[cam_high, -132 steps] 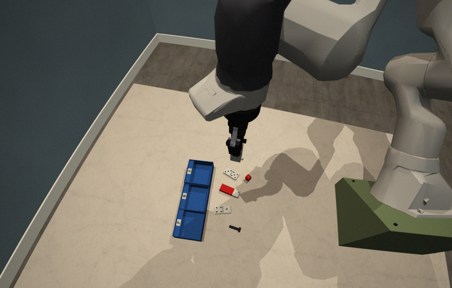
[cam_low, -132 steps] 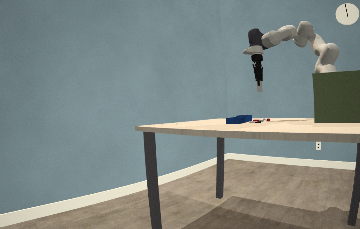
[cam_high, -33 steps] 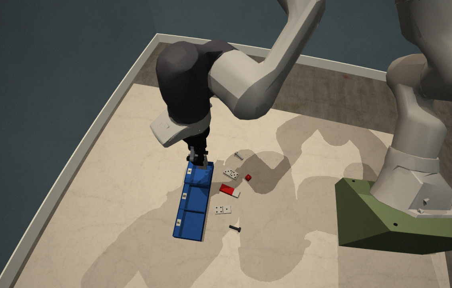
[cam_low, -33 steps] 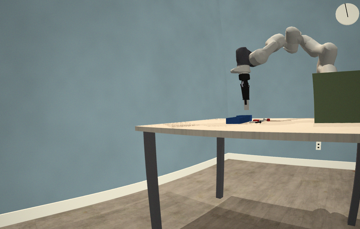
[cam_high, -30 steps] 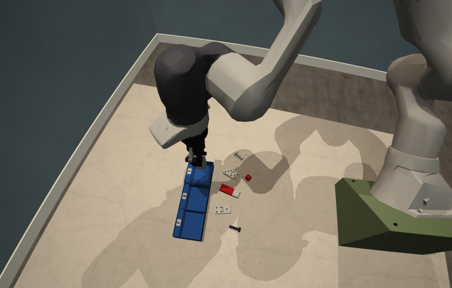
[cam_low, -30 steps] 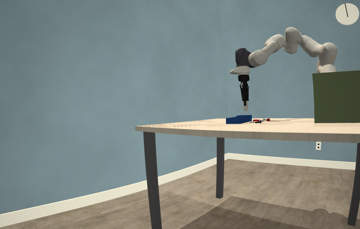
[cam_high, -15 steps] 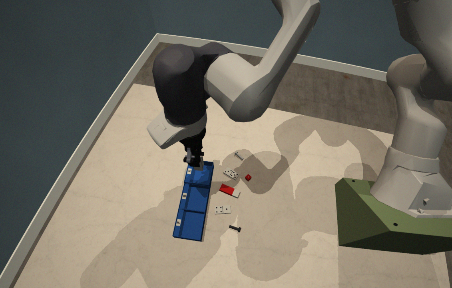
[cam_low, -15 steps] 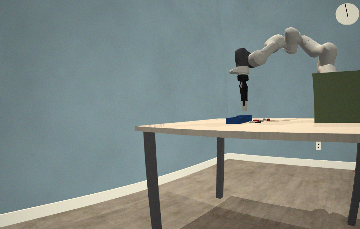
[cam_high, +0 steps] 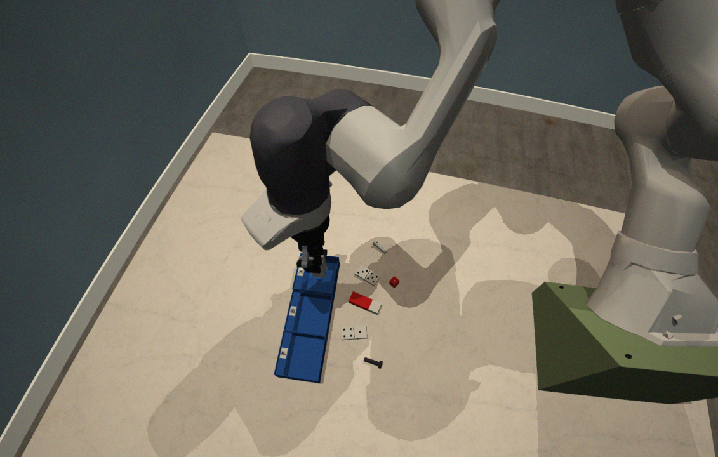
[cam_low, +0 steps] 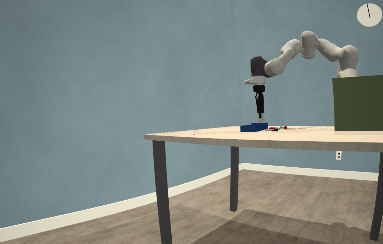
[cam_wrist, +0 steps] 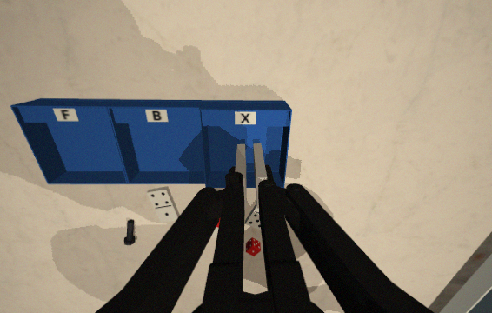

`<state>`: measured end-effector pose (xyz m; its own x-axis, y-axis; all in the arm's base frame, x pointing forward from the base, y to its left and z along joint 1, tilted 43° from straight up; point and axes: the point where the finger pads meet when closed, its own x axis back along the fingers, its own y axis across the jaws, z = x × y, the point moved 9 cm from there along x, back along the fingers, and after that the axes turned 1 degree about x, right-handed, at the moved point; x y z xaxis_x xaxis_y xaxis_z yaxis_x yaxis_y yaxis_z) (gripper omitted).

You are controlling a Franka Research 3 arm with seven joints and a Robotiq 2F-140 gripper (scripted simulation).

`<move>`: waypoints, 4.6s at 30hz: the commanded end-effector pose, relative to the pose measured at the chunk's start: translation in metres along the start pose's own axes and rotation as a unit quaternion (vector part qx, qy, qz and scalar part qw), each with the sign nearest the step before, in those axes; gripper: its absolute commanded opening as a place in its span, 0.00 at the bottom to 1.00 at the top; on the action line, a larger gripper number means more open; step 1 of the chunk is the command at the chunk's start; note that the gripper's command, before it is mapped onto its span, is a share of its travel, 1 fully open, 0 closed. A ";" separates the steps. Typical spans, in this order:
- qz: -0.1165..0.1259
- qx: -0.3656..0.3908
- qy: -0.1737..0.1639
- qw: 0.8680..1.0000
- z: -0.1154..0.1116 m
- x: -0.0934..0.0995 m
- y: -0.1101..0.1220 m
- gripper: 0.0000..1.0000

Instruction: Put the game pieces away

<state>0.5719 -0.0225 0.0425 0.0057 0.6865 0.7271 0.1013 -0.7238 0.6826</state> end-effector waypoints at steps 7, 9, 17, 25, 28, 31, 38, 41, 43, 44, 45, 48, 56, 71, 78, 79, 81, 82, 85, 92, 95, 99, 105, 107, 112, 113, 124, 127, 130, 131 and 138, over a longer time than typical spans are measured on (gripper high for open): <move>0.002 -0.003 0.006 1.000 0.004 -0.016 0.000 0.05; 0.002 -0.003 0.006 1.000 0.004 -0.016 0.000 0.05; 0.002 -0.003 0.006 1.000 0.004 -0.016 0.000 0.05; 0.002 -0.003 0.006 1.000 0.004 -0.016 0.000 0.05; 0.002 -0.003 0.006 1.000 0.004 -0.016 0.000 0.05; 0.002 -0.003 0.006 1.000 0.004 -0.016 0.000 0.05; 0.002 -0.003 0.006 1.000 0.004 -0.016 0.000 0.05; 0.002 -0.003 0.006 1.000 0.004 -0.016 0.000 0.05; 0.002 -0.003 0.006 1.000 0.004 -0.016 0.000 0.05; 0.002 -0.003 0.006 1.000 0.004 -0.016 0.000 0.05; 0.002 -0.003 0.006 1.000 0.004 -0.016 0.000 0.05; 0.002 -0.003 0.006 1.000 0.004 -0.016 0.000 0.05; 0.002 -0.003 0.006 1.000 0.004 -0.016 0.000 0.05; 0.002 -0.003 0.006 1.000 0.004 -0.016 0.000 0.05; 0.002 -0.003 0.006 1.000 0.004 -0.011 0.000 0.05; 0.002 -0.003 0.006 1.000 0.004 -0.010 0.000 0.05; 0.002 -0.003 0.006 1.000 0.004 -0.007 0.000 0.05; 0.002 -0.003 0.006 1.000 0.003 -0.006 0.000 0.05; 0.002 -0.003 0.006 1.000 0.003 -0.002 0.000 0.05; 0.002 -0.003 0.006 1.000 0.003 0.005 0.000 0.05; 0.002 -0.003 0.006 1.000 0.003 0.009 0.000 0.05; 0.002 -0.003 0.006 1.000 0.003 0.017 0.000 0.05; 0.002 -0.003 0.006 1.000 0.003 0.036 0.000 0.05; 0.002 -0.003 0.006 1.000 0.003 0.036 0.000 0.05; 0.002 -0.003 0.006 1.000 0.003 0.036 0.000 0.05; 0.002 -0.003 0.006 1.000 0.003 0.036 0.000 0.05; 0.002 -0.003 0.006 1.000 0.004 0.036 -0.010 0.05; 0.002 -0.003 0.006 1.000 0.005 0.036 -0.025 0.05; 0.002 -0.003 0.006 1.000 0.007 0.036 -0.040 0.05; 0.002 -0.003 0.006 1.000 0.007 0.036 -0.044 0.05; 0.002 -0.003 0.006 1.000 0.010 0.037 -0.079 0.05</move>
<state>0.5750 0.0509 0.0224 -0.0111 0.6804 0.7328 0.1245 -0.7262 0.6761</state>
